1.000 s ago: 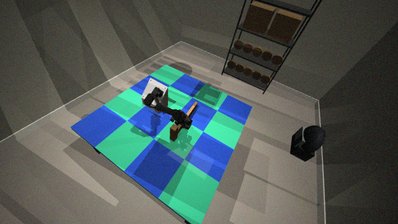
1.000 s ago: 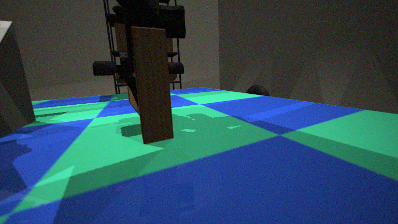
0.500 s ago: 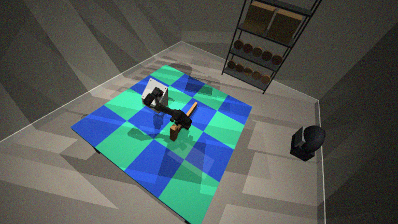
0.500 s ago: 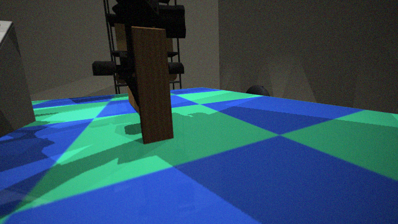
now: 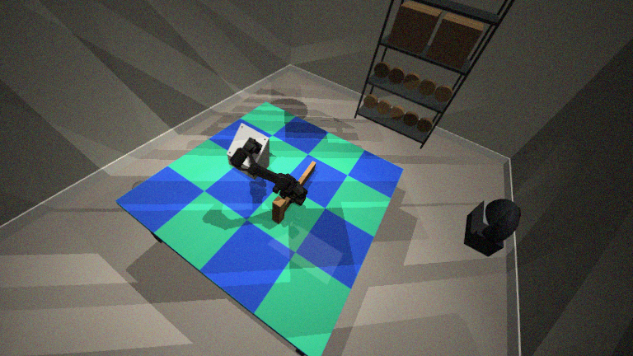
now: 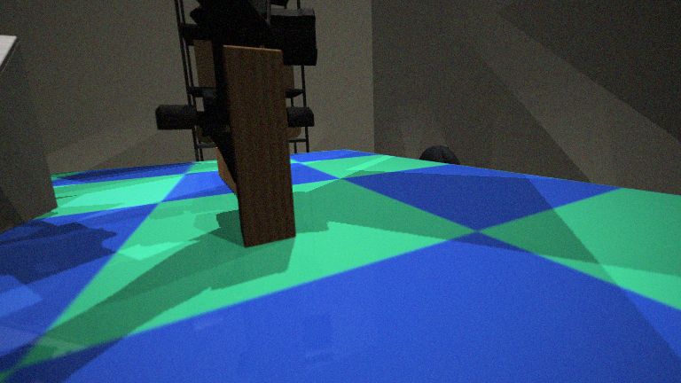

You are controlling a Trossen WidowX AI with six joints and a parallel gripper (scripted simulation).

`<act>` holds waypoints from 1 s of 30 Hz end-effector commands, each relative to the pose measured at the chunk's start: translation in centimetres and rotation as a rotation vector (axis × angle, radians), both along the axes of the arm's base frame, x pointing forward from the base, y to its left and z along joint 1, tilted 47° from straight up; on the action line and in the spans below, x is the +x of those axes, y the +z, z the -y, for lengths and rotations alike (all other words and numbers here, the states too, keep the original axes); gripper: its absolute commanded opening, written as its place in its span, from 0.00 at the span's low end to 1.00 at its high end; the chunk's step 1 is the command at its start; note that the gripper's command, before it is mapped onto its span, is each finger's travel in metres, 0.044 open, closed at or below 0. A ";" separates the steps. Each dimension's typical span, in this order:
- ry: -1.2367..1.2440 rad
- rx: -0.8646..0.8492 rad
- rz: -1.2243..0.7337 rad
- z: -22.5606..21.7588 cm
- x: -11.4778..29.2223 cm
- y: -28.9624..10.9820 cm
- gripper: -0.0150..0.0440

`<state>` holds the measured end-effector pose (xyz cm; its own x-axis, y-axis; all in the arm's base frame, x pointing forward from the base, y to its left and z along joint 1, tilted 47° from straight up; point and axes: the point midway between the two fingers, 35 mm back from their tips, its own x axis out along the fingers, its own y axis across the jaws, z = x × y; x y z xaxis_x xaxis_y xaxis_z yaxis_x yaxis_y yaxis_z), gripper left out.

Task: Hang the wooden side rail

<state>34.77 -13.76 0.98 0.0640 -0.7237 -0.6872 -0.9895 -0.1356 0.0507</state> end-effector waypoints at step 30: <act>0.007 -0.005 0.011 0.3 0.3 0.1 0.25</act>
<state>34.95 -13.94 0.89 0.0724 -0.7178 -0.6925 -0.9885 -0.1441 0.0461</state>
